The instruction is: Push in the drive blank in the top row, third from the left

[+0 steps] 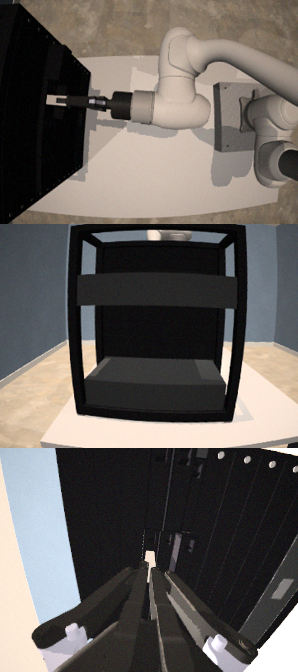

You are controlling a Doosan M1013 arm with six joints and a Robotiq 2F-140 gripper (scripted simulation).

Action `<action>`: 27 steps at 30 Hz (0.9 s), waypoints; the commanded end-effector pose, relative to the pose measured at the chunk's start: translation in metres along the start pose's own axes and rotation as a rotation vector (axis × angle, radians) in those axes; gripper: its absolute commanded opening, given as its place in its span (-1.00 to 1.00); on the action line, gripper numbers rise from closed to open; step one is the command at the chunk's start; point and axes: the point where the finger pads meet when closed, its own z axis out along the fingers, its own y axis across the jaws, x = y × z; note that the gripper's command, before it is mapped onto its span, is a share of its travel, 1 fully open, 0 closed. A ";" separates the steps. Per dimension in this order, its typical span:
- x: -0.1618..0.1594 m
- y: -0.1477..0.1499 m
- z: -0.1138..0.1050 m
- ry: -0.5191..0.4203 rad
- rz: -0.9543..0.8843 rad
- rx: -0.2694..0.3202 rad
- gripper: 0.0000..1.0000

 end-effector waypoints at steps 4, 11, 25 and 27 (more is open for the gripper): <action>0.000 0.000 -0.001 0.000 0.000 0.000 -1.00; 0.000 0.000 -0.027 0.000 0.000 0.000 -1.00; 0.000 0.000 -0.081 0.000 0.000 0.000 -1.00; 0.000 0.000 -0.082 0.000 0.000 0.000 -1.00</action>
